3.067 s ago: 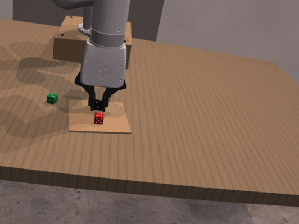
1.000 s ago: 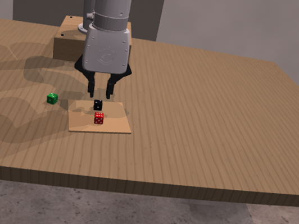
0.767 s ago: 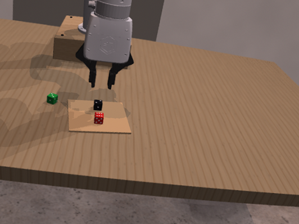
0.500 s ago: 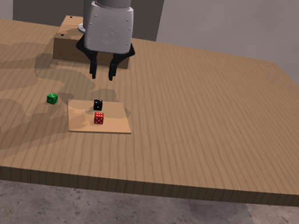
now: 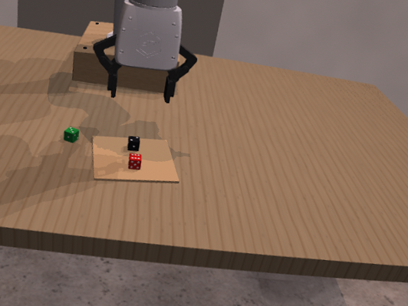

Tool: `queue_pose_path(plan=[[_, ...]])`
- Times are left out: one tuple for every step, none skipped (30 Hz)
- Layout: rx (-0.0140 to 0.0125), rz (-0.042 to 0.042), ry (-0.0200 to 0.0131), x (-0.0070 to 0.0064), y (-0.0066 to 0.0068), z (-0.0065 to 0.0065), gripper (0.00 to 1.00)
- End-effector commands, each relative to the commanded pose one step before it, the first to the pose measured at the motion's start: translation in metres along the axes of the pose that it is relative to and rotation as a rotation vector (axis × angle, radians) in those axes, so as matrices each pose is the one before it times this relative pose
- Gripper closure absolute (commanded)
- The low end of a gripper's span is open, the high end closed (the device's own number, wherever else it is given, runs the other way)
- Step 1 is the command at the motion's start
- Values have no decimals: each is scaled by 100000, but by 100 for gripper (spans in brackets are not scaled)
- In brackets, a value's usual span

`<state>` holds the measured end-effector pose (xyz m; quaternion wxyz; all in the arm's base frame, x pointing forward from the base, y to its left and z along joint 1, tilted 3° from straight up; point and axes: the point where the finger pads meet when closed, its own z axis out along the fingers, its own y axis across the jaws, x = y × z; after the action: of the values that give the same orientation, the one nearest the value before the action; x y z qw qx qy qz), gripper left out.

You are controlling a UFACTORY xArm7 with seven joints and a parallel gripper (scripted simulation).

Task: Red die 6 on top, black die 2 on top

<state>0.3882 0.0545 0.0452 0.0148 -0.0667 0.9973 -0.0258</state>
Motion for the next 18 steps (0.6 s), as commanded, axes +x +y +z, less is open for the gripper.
queue_pose_path(plan=[[26, -21, -302, -123, 10, -94, 0], [0, 0, 0, 0, 0, 0, 0], [0, 0, 0, 0, 0, 0, 0], [0, 0, 0, 0, 0, 0, 0], [0, 0, 0, 0, 0, 0, 0], [0, 0, 0, 0, 0, 0, 0], [0, 0, 0, 0, 0, -3, 0], [0, 0, 0, 0, 0, -17, 0], [0, 1, -1, 0, 0, -44, 0], [-1, 1, -1, -1, 0, -79, 0], [0, 0, 0, 0, 0, -120, 0], [1, -1, 1, 1, 0, -165, 0], [-1, 1, 0, -1, 0, -212, 0], [0, -1, 0, 0, 0, -258, 0], [-1, 1, 0, -1, 0, -303, 0], [1, -1, 1, 1, 0, -345, 0], [0, 0, 0, 0, 0, -383, 0], [0, 0, 0, 0, 0, 0, 0]])
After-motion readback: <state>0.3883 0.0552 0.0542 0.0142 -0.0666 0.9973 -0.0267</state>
